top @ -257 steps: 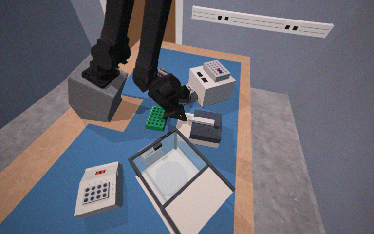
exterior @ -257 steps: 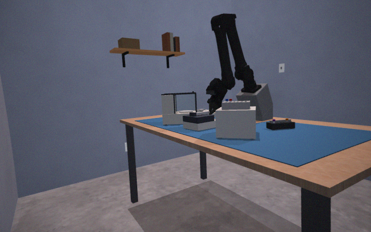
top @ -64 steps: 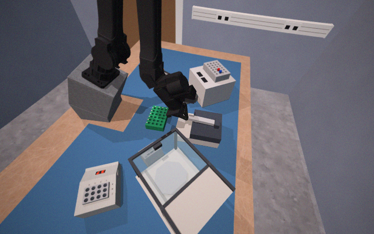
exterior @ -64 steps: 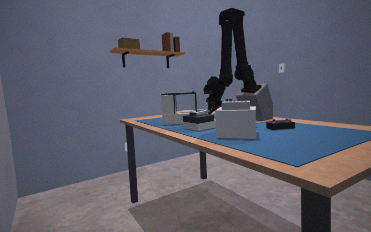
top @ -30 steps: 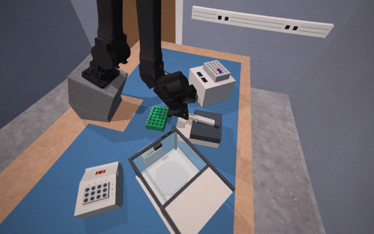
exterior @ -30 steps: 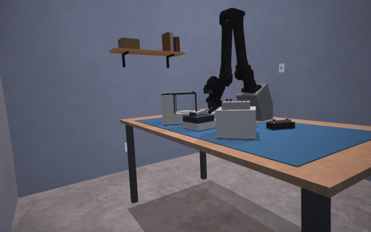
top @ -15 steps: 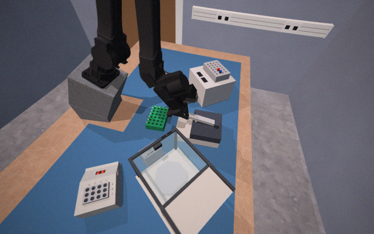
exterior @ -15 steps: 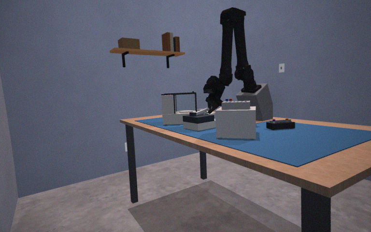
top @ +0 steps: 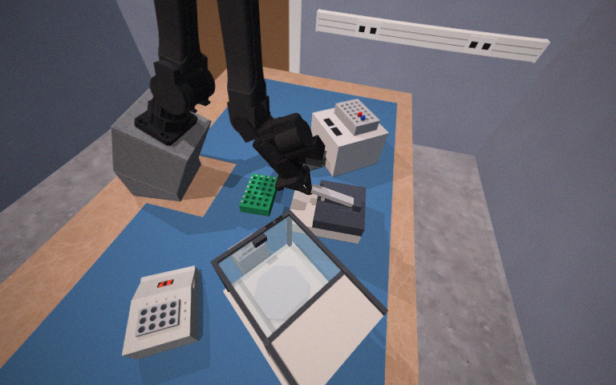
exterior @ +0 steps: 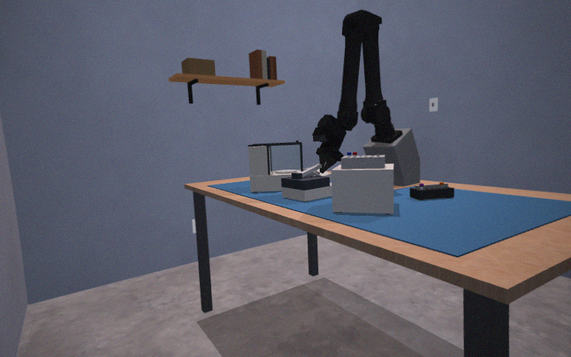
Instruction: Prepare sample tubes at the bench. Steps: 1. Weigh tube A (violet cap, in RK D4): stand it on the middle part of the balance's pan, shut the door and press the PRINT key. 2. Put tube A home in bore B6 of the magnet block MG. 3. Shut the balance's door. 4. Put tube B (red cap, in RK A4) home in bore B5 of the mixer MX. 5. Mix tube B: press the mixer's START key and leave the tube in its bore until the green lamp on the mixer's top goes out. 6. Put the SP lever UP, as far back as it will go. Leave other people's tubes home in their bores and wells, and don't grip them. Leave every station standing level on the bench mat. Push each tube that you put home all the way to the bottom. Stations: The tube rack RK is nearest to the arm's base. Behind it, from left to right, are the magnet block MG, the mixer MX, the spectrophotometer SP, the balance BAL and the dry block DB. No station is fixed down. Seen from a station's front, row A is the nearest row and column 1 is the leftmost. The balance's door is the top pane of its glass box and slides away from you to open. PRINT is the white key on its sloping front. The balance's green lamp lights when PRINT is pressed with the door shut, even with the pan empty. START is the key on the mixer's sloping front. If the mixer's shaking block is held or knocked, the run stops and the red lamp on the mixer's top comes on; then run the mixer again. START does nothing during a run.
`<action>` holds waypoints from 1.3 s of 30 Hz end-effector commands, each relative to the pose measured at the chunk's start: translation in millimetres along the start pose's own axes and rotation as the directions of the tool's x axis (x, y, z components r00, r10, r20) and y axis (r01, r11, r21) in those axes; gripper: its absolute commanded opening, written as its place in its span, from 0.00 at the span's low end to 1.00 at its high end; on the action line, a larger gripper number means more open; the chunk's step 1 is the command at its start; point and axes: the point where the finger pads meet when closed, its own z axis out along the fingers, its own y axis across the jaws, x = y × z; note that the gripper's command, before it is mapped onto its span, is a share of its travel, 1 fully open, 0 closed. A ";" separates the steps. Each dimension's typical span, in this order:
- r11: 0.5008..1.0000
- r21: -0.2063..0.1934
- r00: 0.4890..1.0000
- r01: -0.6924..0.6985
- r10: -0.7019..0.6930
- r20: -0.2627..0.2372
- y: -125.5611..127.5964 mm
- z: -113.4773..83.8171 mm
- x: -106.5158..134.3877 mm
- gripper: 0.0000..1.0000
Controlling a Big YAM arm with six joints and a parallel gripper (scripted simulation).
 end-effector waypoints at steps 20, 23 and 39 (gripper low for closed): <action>0.999 0.029 0.989 0.034 -0.038 0.142 -13.5 9.4 -65.3 0.00; 0.999 0.029 0.989 0.034 -0.038 0.142 -13.5 9.4 -65.3 0.00; 0.999 0.027 0.991 0.032 -0.036 0.129 -13.0 2.2 -69.6 0.00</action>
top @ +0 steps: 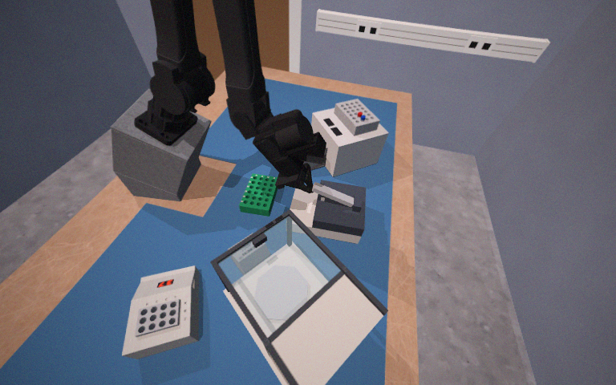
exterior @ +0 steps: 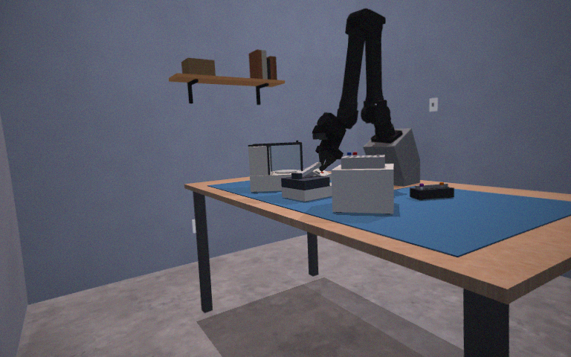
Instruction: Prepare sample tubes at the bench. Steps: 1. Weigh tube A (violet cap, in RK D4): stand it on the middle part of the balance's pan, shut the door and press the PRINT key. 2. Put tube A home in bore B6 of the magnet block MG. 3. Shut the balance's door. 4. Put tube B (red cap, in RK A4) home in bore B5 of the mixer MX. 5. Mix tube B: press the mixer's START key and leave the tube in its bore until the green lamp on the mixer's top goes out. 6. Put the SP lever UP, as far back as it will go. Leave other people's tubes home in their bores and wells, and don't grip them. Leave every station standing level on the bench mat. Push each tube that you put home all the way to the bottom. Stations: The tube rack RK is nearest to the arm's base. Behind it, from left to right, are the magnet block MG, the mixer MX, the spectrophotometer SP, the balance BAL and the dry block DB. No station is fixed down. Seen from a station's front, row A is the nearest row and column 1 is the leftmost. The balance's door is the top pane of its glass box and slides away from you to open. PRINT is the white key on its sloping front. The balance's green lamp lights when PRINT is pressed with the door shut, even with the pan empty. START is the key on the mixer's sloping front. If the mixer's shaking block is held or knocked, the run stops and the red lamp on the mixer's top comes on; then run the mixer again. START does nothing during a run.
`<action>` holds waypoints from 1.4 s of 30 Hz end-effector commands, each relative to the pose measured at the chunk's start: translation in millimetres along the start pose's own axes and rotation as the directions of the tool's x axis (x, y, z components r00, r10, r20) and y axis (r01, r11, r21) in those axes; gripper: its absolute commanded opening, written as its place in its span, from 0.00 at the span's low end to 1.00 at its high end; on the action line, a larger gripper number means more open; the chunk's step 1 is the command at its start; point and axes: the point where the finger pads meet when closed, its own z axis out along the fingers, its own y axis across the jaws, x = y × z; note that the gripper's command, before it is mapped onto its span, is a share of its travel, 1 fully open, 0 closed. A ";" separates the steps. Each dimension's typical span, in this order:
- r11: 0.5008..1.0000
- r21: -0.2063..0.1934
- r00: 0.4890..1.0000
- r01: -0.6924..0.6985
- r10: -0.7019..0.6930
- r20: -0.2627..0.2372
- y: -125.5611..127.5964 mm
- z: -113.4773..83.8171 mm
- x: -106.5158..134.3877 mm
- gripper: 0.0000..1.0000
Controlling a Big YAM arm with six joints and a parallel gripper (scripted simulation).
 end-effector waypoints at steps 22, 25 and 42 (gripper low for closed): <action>0.999 0.030 0.992 0.030 -0.034 0.121 -14.2 9.2 -61.6 0.00; 0.999 0.030 0.992 0.030 -0.034 0.121 -14.2 9.2 -61.6 0.00; 0.999 0.029 0.991 0.033 -0.037 0.128 -13.4 3.2 -69.1 0.00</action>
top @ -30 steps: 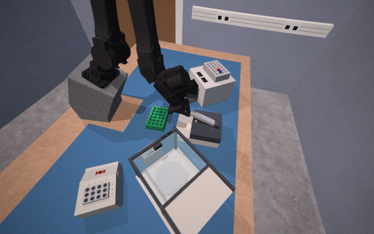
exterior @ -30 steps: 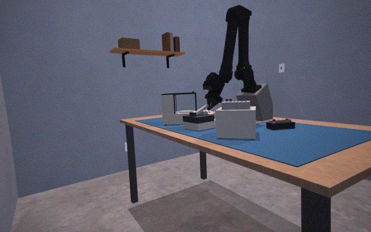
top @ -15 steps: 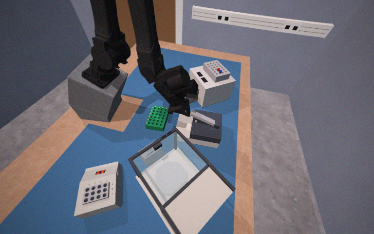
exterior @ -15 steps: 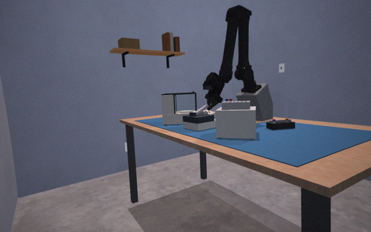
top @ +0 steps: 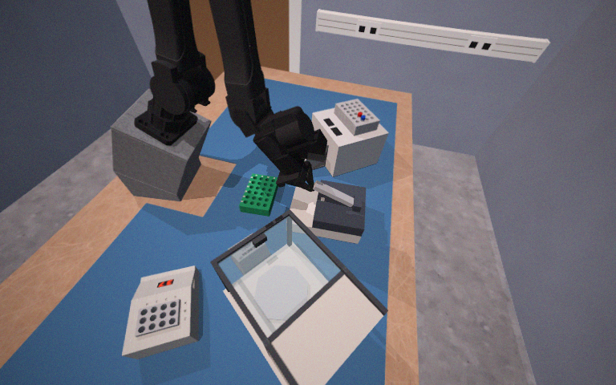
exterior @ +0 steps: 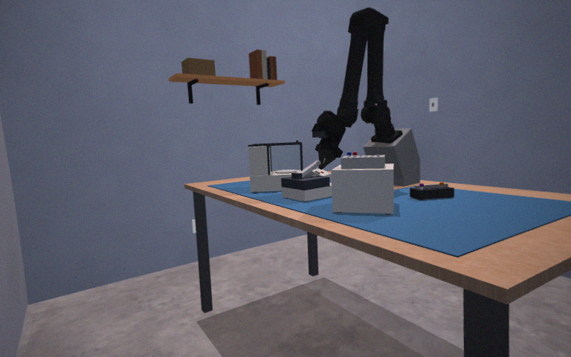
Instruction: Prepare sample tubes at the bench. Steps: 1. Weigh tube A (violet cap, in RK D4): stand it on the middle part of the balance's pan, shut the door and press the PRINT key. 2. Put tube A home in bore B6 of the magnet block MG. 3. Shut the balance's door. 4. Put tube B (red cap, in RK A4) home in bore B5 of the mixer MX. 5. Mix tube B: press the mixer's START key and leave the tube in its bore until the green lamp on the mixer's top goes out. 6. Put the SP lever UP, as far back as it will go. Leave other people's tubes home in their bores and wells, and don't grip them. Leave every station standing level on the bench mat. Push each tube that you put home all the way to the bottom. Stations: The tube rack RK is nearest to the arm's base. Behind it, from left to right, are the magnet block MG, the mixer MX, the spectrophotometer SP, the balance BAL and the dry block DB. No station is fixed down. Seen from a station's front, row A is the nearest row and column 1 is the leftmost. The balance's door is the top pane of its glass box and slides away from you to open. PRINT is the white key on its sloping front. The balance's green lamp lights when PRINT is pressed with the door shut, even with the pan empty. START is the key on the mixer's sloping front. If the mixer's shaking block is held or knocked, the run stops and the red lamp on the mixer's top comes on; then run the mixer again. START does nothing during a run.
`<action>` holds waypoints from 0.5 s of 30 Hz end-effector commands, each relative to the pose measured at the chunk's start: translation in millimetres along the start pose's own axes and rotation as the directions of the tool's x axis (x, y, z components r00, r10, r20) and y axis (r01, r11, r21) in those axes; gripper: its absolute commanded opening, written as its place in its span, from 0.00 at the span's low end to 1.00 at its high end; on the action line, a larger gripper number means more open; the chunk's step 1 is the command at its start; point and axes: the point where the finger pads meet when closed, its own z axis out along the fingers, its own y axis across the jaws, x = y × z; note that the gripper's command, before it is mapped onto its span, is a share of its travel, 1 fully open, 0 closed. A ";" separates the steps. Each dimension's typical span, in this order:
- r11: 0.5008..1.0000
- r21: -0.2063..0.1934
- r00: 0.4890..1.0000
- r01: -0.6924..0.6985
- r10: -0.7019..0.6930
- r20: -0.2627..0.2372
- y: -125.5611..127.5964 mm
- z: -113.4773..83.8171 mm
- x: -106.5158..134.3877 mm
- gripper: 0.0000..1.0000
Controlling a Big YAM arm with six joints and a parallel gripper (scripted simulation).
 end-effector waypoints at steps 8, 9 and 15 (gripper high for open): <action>0.999 0.027 0.993 0.029 -0.032 0.110 -13.3 4.4 -65.0 0.00; 0.999 0.027 0.994 0.029 -0.032 0.108 -13.2 3.8 -65.5 0.00; 0.999 0.029 0.994 0.029 -0.032 0.108 -14.4 7.3 -63.6 0.00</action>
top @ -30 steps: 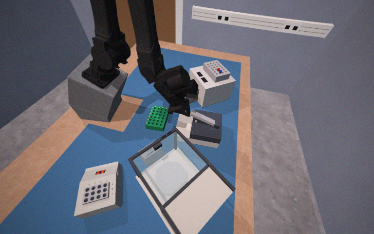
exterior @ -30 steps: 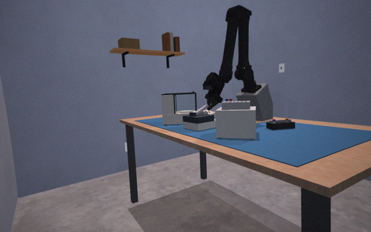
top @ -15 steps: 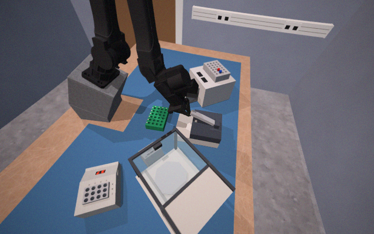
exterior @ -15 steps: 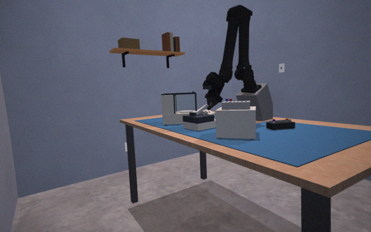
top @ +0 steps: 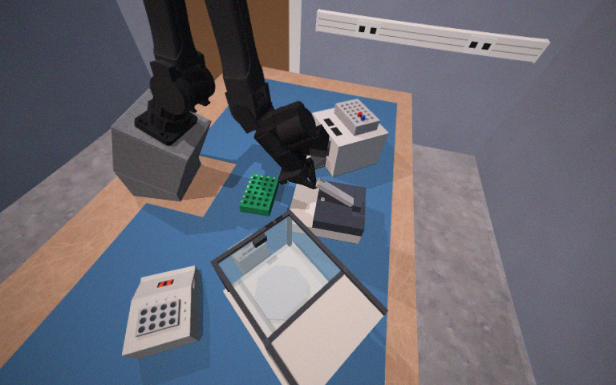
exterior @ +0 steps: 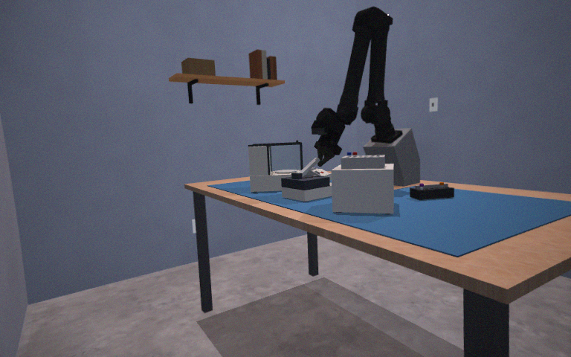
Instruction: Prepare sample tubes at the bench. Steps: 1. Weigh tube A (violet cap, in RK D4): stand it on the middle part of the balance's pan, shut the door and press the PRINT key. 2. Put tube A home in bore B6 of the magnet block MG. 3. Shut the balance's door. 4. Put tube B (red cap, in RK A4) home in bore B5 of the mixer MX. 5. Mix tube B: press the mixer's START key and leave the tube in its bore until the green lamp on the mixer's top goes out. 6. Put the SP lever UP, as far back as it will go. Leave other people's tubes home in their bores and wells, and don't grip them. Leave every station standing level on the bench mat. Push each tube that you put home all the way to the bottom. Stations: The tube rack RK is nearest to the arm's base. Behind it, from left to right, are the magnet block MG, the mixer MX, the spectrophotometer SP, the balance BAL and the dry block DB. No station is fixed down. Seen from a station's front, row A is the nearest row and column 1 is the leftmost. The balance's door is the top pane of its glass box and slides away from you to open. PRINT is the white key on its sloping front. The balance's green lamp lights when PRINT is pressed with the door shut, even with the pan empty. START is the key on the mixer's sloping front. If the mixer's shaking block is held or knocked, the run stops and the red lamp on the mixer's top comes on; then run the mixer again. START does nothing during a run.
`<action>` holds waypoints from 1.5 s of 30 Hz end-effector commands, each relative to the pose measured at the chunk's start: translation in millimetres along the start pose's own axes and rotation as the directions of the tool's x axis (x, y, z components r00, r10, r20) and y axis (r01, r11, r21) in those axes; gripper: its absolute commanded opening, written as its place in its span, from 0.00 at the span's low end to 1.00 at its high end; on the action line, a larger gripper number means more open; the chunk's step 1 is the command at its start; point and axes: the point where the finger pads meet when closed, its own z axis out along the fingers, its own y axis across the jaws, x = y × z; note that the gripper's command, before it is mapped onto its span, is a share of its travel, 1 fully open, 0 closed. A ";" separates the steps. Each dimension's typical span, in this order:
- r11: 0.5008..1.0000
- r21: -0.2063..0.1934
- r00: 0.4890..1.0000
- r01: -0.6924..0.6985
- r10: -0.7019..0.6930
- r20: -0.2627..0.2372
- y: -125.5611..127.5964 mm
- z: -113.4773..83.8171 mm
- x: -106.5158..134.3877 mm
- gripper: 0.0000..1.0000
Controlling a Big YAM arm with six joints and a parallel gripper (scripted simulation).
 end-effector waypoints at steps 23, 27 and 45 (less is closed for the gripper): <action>0.999 0.028 0.995 0.025 -0.028 0.091 -14.7 14.7 -51.6 0.00; 0.999 0.028 0.995 0.025 -0.028 0.091 -14.7 14.7 -51.6 0.00; 0.999 0.022 0.995 0.029 -0.031 0.093 -11.1 2.6 -66.0 0.00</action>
